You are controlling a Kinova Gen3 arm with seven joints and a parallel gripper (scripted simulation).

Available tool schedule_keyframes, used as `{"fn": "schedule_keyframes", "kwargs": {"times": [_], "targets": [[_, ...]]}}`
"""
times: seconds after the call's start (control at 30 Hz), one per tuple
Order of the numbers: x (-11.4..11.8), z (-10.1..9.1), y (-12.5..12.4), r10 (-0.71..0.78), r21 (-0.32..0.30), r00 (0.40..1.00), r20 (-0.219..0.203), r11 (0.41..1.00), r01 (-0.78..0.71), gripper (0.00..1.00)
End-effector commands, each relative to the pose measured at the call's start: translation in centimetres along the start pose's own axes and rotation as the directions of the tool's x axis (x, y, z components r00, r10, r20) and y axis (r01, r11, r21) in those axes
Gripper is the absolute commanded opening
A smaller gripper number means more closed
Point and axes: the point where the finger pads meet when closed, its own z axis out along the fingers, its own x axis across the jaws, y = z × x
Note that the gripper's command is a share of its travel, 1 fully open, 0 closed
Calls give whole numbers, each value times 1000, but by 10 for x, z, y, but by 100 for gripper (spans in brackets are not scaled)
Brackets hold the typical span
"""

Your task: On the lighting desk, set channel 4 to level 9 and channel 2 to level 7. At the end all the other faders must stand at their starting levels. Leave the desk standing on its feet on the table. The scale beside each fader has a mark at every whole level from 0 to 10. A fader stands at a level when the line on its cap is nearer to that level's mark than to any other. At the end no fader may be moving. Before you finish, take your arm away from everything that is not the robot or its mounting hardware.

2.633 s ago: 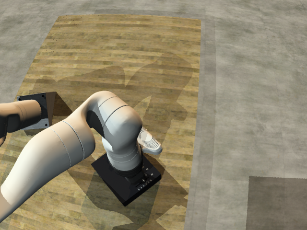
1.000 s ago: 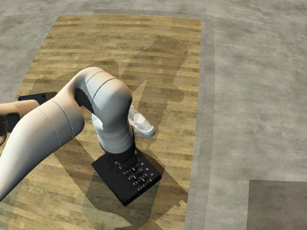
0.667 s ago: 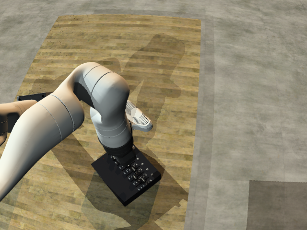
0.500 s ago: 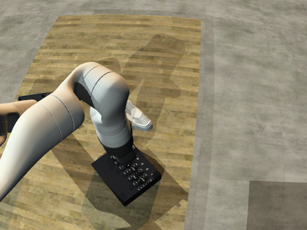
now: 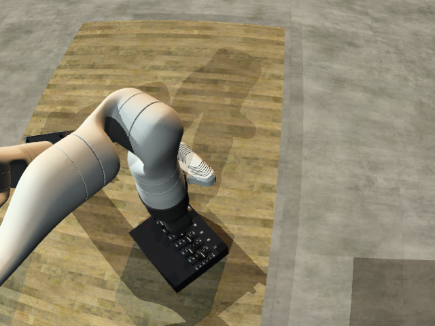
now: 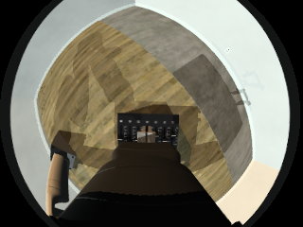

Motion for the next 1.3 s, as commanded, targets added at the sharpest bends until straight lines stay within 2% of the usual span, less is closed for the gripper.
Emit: {"fn": "schedule_keyframes", "kwargs": {"times": [0.0,0.77,1.27], "targets": [[0,-1,0,0,1,1000,-1,1000,0,0],[0,2,0,0,1,1000,-1,1000,0,0],[0,12,-1,0,1,1000,-1,1000,0,0]]}}
